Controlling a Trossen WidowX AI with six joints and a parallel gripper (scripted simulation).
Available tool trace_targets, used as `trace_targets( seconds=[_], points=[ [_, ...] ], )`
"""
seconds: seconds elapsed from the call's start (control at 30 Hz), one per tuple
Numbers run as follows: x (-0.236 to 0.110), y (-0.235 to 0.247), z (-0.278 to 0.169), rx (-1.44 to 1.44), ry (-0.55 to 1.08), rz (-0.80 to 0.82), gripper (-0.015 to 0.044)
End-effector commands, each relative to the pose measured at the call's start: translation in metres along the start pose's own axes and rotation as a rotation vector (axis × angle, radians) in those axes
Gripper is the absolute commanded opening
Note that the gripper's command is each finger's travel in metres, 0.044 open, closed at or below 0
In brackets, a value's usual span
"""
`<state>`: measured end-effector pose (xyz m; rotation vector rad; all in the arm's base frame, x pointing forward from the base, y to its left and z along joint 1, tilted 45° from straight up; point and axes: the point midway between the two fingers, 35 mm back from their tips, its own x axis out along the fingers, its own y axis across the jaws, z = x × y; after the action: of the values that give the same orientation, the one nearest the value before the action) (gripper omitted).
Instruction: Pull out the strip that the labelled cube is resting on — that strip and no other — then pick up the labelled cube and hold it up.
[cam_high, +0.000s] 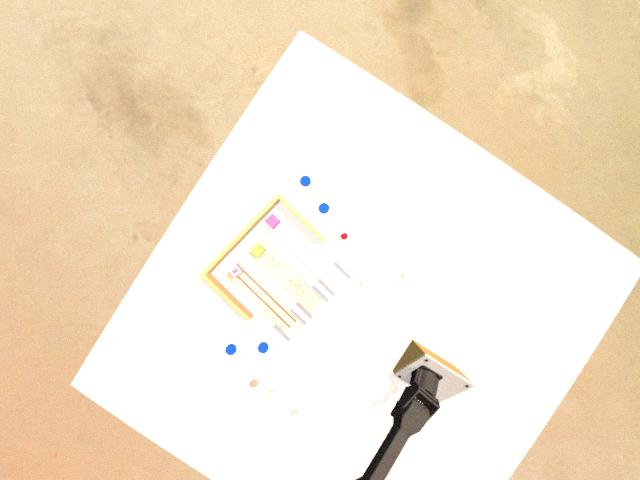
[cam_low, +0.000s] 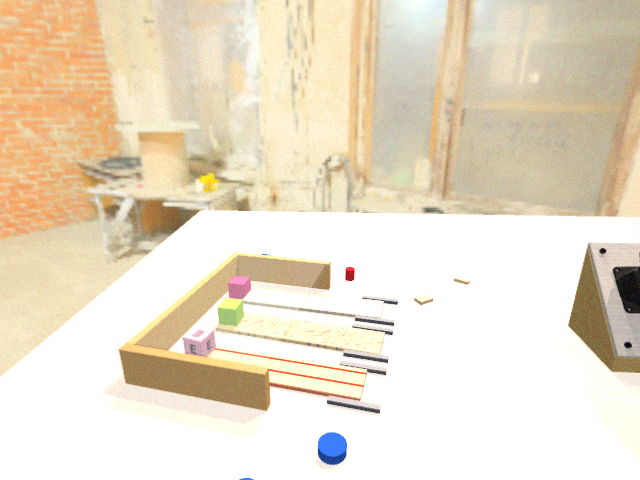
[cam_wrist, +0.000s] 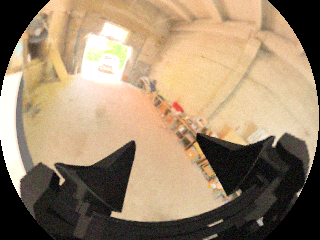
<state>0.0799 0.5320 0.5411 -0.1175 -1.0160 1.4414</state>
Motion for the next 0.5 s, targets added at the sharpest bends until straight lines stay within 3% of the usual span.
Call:
trace_targets(
  seconds=[0.0, 0.2, 0.47],
  points=[
    [-0.030, -0.039, -0.039, 0.007, 0.117, -0.043, 0.0400],
    [-0.091, -0.082, -0.108, 0.059, 0.297, -0.074, 0.0400],
    [-0.198, -0.134, -0.179, 0.171, 0.531, -0.164, 0.0400]
  ],
)
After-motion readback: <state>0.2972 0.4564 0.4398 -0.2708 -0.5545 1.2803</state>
